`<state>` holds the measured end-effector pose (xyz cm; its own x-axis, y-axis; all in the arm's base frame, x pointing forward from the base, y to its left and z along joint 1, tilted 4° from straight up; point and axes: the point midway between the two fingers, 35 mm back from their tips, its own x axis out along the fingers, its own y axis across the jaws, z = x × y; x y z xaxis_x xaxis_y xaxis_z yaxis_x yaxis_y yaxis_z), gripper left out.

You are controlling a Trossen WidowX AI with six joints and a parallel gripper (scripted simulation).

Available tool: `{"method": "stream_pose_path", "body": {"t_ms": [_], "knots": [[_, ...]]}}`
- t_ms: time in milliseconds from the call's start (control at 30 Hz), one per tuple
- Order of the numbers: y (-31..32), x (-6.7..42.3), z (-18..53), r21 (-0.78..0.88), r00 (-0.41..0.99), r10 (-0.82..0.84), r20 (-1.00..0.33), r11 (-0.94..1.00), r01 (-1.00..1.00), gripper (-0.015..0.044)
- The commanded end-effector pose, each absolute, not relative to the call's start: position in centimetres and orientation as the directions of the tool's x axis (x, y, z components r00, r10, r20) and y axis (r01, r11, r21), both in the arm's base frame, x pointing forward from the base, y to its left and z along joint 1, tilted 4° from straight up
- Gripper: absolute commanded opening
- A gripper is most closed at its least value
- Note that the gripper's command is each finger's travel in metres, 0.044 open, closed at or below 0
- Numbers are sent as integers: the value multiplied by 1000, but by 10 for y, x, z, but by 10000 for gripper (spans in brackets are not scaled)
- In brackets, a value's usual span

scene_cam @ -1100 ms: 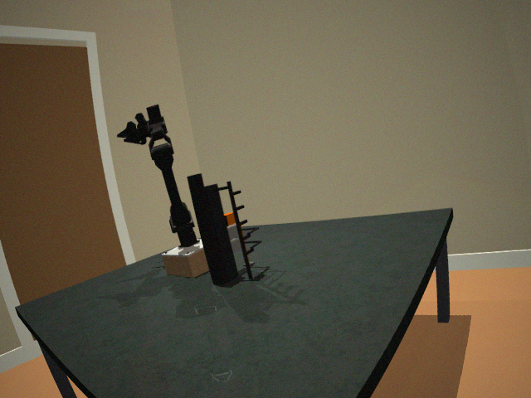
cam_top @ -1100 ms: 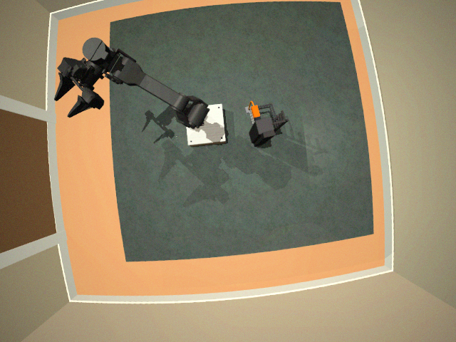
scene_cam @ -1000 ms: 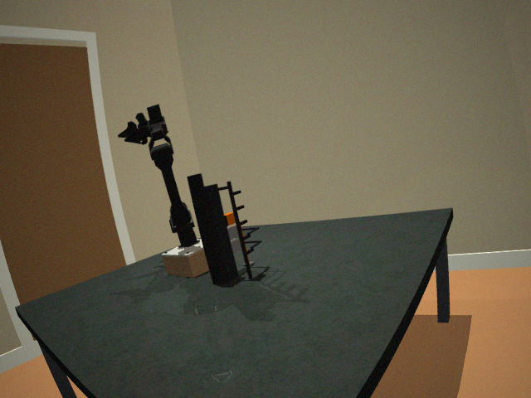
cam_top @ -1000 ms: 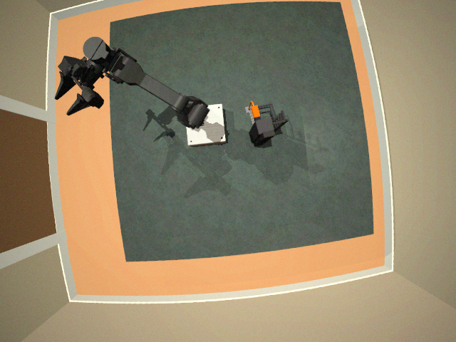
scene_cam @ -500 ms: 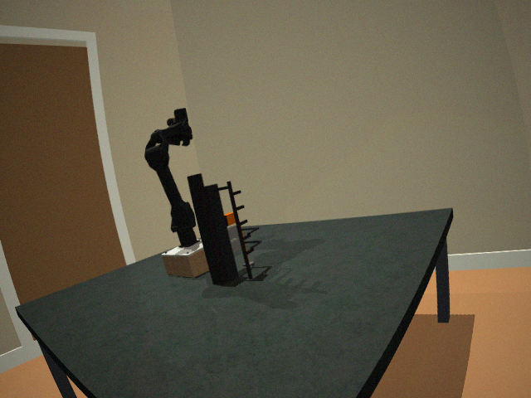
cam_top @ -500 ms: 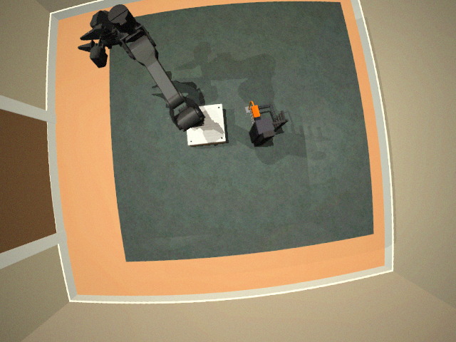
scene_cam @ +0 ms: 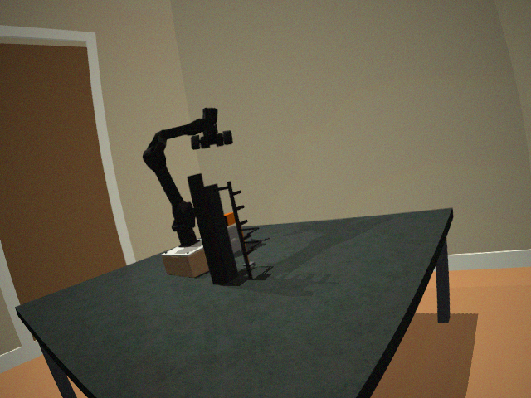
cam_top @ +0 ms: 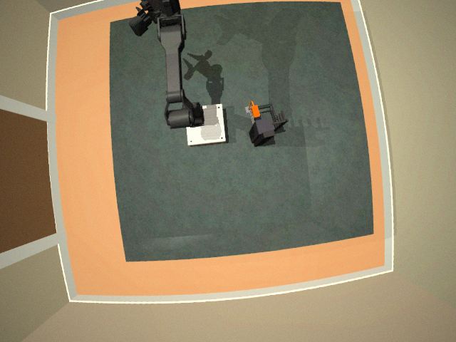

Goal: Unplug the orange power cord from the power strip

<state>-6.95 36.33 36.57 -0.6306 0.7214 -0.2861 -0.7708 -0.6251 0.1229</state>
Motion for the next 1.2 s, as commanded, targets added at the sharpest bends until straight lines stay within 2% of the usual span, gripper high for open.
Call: {"method": "stream_pose_path", "body": {"t_ms": [0,267,433,600,800,1000,1167], "knots": [[374,-7,331,65,-458,794,-400,-474,-878,160],[348,113,269,-93,-120,777,-618,-224,-970,160],[304,178,231,-171,50,661,-749,-120,-978,160],[242,226,197,-213,153,487,-860,-69,-975,160],[154,259,164,-189,169,240,-956,-64,-980,160],[63,260,140,-63,63,10,-998,-78,-995,160],[29,253,134,10,-5,-62,-998,-83,-997,160]]}}
